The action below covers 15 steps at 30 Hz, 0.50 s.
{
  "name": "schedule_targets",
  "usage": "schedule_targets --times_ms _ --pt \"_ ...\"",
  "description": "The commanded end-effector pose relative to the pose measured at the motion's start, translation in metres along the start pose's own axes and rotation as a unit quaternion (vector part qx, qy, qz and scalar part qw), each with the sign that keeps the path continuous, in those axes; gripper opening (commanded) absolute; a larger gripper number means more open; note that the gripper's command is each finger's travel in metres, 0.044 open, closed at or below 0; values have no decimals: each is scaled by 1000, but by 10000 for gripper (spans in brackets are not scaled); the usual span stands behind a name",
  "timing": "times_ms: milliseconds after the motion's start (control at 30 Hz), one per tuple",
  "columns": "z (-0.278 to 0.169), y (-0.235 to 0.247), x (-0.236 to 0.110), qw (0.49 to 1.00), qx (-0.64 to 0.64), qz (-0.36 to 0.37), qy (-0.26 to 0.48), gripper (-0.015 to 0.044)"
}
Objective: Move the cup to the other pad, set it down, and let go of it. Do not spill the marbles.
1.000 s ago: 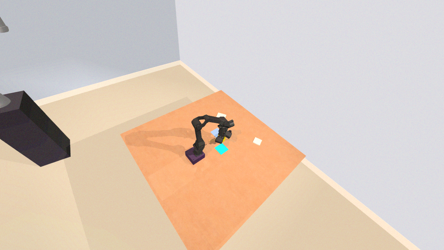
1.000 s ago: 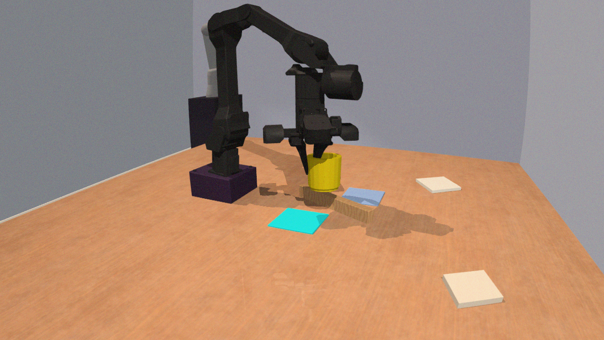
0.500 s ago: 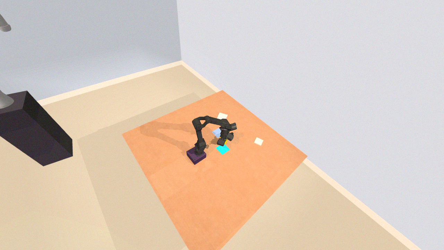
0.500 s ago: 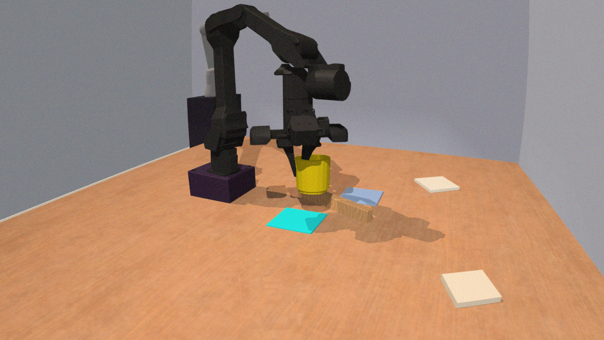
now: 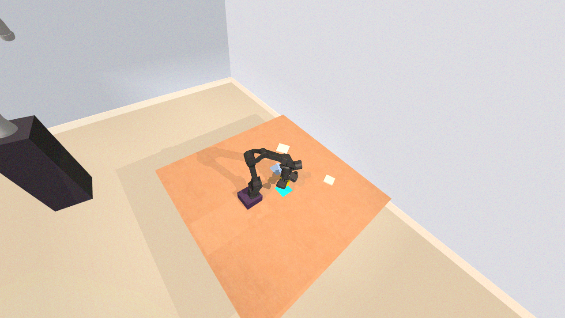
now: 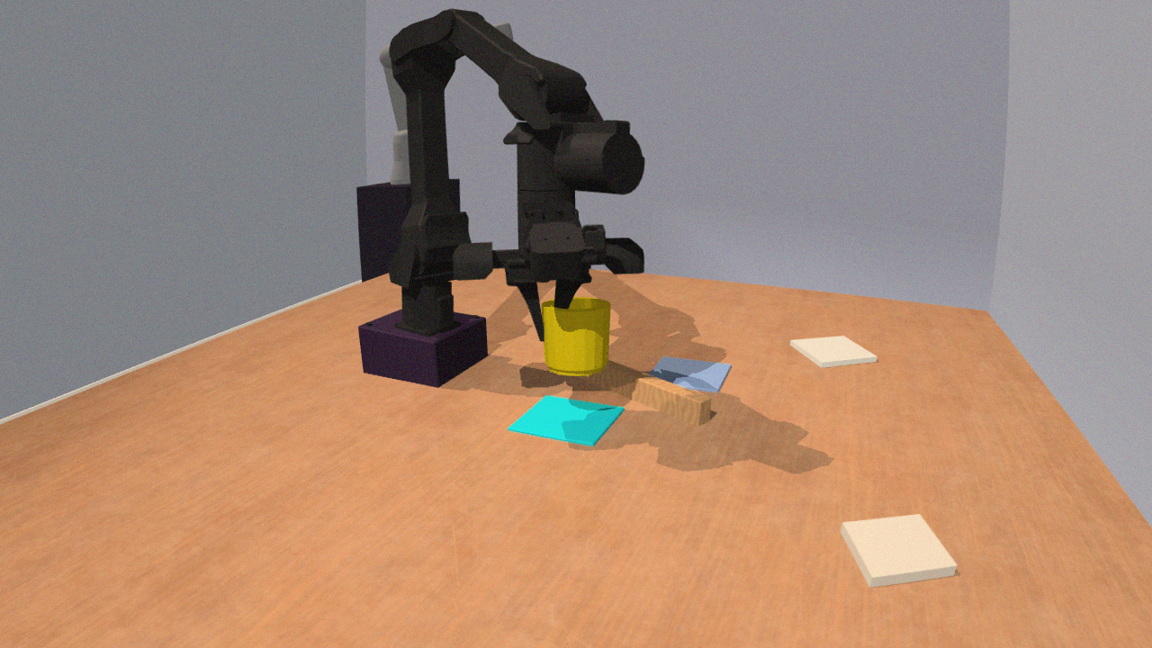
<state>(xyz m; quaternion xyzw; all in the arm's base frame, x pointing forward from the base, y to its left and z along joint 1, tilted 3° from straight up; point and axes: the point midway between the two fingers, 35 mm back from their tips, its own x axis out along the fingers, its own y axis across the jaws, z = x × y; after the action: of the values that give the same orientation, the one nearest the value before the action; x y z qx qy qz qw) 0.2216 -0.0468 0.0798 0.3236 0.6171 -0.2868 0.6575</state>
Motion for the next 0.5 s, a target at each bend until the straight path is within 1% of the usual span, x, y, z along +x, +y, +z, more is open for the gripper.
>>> schedule_targets --times_ms 0,467 --pt "1 -7 1 1000 -2 0 3 0" --pt "2 -9 15 1000 -2 0 3 0"
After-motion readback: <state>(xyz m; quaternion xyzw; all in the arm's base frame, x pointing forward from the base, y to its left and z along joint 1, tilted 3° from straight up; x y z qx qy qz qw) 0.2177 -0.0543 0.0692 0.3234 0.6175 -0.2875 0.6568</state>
